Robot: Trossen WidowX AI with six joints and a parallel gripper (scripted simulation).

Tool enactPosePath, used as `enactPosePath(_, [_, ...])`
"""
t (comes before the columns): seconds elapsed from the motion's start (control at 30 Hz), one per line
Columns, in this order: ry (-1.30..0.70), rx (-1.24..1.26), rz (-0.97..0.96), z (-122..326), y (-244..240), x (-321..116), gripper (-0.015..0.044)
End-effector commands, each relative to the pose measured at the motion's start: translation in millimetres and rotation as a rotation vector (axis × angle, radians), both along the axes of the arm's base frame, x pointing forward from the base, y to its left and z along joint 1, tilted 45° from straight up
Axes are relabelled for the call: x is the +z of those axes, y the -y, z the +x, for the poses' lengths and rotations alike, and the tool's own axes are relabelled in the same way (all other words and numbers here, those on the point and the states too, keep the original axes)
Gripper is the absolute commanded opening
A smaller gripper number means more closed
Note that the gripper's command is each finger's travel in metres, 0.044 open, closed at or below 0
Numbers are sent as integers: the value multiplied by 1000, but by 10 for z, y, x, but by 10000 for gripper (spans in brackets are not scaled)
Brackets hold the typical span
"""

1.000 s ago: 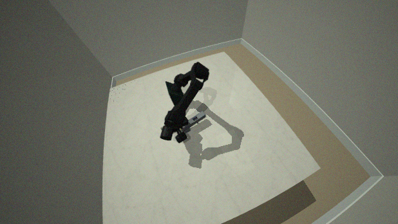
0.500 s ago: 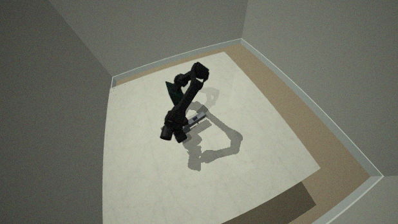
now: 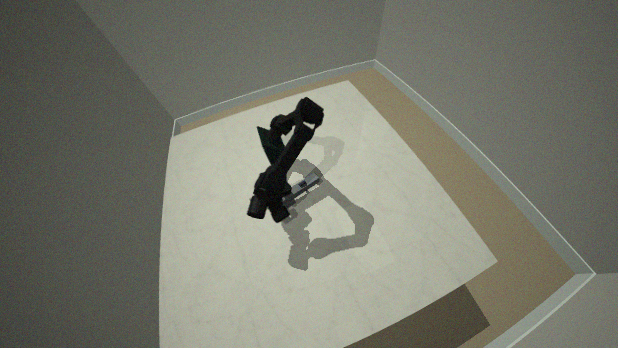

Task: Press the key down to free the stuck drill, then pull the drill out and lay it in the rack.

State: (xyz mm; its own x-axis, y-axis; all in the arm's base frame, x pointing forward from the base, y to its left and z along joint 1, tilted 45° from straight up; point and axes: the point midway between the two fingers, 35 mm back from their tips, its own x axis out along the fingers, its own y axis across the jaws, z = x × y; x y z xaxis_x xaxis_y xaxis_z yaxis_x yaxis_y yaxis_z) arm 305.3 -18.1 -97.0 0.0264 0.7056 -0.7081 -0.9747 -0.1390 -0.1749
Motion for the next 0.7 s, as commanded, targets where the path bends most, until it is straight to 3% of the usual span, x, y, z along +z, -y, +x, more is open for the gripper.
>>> enactPosePath(0.0, [6, -1, -5, 22, 47, -31, 0])
enactPosePath(0.67, [7, -1, -6, 89, 241, -202, 0])
